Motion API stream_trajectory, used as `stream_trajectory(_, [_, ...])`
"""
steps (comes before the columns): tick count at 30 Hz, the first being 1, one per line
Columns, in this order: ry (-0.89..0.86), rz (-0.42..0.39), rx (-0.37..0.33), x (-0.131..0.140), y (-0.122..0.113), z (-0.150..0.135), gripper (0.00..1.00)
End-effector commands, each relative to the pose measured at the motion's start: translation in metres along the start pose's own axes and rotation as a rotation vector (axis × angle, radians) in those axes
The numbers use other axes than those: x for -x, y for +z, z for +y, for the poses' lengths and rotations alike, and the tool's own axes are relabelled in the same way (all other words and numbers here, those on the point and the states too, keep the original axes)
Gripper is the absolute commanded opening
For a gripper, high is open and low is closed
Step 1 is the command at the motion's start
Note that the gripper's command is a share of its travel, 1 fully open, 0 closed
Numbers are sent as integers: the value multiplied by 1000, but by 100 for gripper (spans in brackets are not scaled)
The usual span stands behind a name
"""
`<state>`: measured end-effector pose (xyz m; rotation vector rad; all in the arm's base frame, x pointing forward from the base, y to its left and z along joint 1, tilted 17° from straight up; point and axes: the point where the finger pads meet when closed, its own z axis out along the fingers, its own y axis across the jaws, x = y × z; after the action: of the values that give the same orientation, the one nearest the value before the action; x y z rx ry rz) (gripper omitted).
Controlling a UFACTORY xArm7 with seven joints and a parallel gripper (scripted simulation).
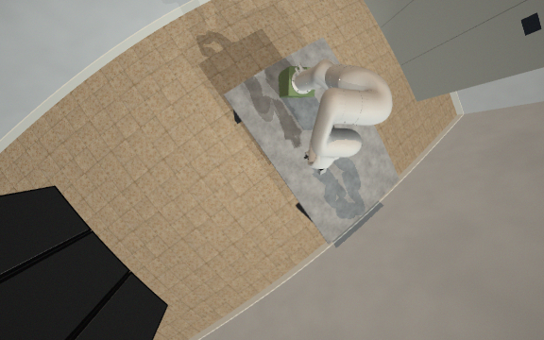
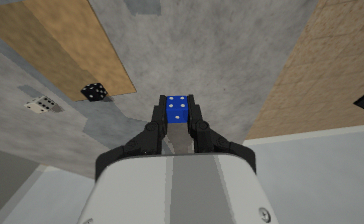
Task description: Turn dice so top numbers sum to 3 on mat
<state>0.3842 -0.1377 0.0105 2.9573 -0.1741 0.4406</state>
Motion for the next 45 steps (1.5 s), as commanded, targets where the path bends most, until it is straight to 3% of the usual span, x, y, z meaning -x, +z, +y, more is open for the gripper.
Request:
stream_trajectory(1, [-3, -32, -14, 0, -13, 0, 21])
stream_trajectory(10, [-10, -33, -16, -2, -12, -6, 21])
stream_trajectory(13, [-67, -40, -26, -15, -12, -56, 21])
stream_trajectory(15, [-67, -40, -26, -15, -12, -56, 21])
stream_trajectory(18, [-124, -41, -26, -22, -14, -107, 21])
stream_trajectory(20, [-124, -41, -26, -22, -14, -107, 21])
stream_trajectory(21, [-149, -39, -23, -23, -16, -129, 21])
stream_trajectory(24, [-149, -39, -23, -23, -16, -129, 21])
stream_trajectory(27, [-187, -31, -18, -24, -19, -162, 21])
stream_trajectory(45, [-188, -31, -17, -24, -15, -163, 21])
